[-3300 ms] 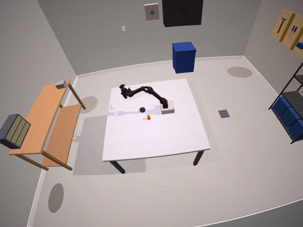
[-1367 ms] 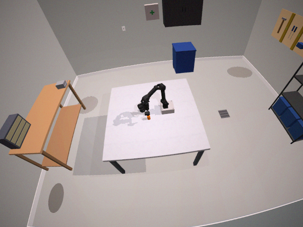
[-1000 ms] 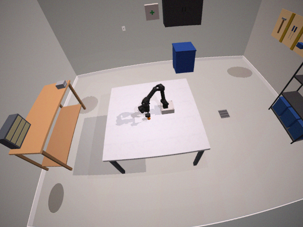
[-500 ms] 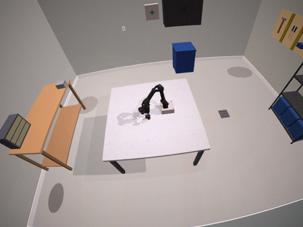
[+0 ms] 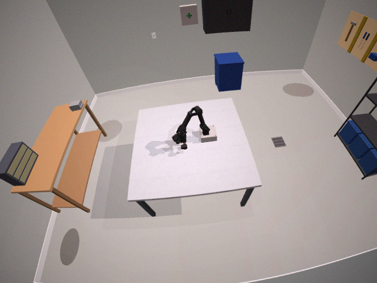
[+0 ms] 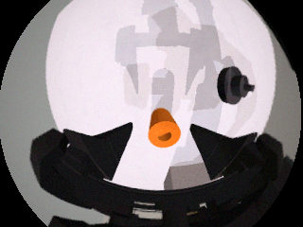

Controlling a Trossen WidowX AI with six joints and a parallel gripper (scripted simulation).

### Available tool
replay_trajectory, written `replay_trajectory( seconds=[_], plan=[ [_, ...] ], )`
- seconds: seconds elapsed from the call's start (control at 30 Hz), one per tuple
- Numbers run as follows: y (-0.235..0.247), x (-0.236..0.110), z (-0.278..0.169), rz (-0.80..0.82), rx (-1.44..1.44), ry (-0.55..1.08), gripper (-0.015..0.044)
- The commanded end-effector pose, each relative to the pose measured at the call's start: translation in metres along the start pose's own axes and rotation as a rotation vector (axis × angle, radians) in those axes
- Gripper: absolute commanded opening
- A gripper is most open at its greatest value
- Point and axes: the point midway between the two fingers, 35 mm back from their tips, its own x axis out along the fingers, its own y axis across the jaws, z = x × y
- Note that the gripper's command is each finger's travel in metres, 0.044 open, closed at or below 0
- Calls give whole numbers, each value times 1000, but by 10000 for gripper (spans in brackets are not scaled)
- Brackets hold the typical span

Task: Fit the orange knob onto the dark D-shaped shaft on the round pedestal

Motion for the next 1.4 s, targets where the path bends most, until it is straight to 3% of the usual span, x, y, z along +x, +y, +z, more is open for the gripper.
replay_trajectory(
  seconds=[0.0,0.57,0.9,1.13,1.3,1.37],
  plan=[
    [0,7,-1,4,-5,3,440],
    [-1,32,-3,3,-5,3,440],
    [-1,32,-3,3,-5,3,177],
    [-1,32,-3,3,-5,3,131],
    [1,15,1,4,-5,3,0],
    [2,1,4,4,-5,2,0]
  ],
)
